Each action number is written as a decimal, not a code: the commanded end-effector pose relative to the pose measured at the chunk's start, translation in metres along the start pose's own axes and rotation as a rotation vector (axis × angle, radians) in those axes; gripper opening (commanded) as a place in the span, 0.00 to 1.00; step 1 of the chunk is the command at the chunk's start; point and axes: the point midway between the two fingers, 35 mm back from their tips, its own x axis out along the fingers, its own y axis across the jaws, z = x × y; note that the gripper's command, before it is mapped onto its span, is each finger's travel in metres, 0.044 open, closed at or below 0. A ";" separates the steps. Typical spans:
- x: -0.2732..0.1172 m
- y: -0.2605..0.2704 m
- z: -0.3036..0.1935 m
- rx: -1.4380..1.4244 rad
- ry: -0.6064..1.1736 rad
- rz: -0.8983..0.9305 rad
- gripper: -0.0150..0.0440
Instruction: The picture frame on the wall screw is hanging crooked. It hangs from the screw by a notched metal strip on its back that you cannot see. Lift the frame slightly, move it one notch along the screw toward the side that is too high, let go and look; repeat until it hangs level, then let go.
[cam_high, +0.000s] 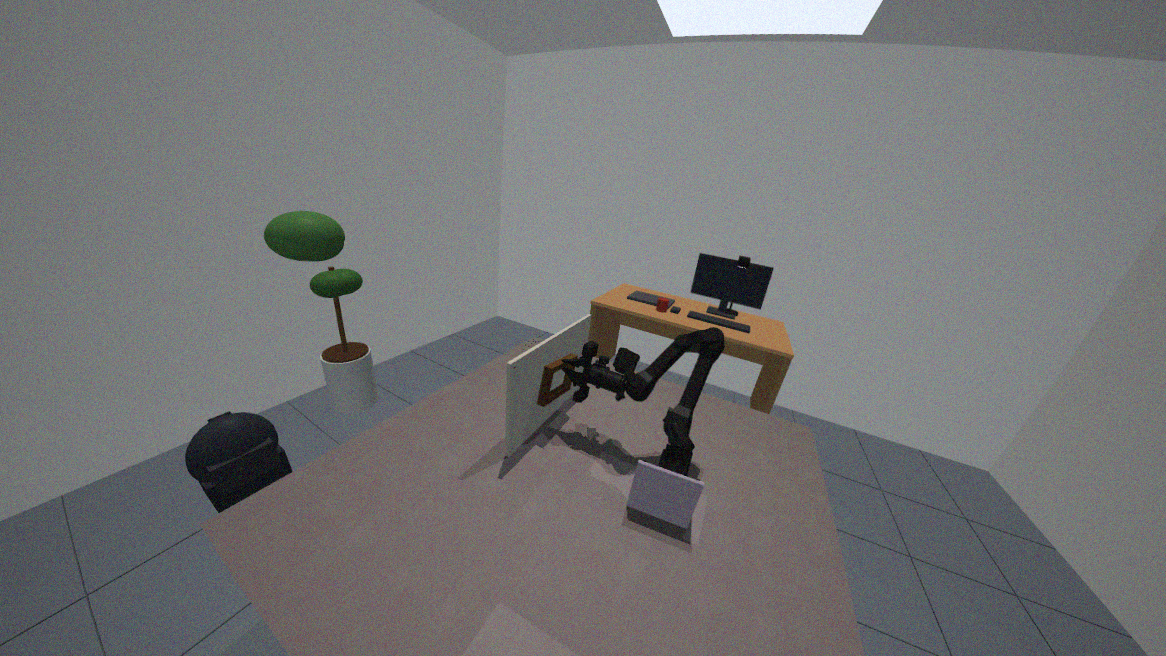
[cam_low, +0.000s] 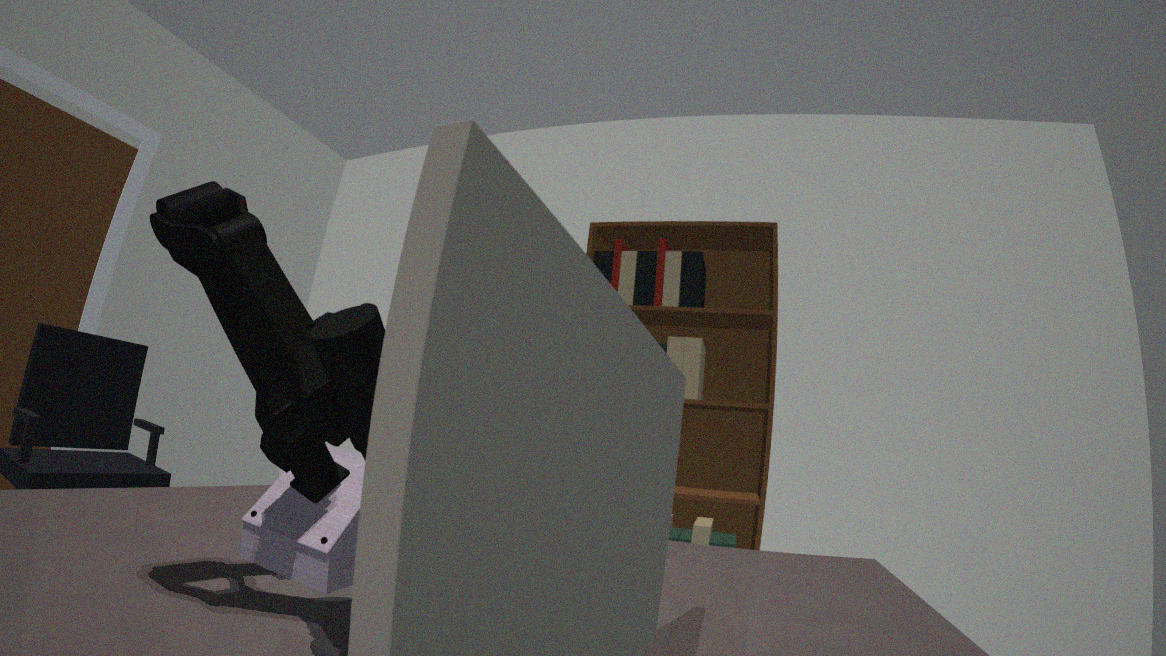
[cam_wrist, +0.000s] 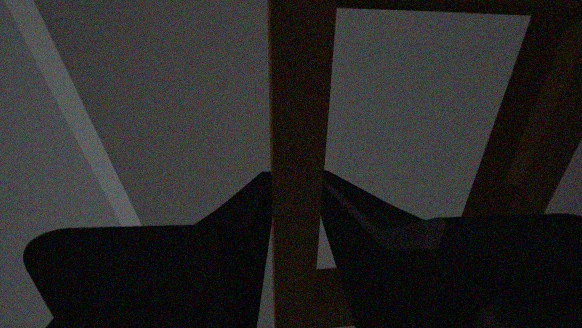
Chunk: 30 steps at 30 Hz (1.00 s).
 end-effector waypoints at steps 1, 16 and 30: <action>0.000 0.002 0.000 -0.004 -0.002 0.000 0.25; 0.000 0.007 0.000 -0.004 -0.003 0.000 0.25; 0.000 0.011 0.000 -0.004 -0.003 0.000 0.25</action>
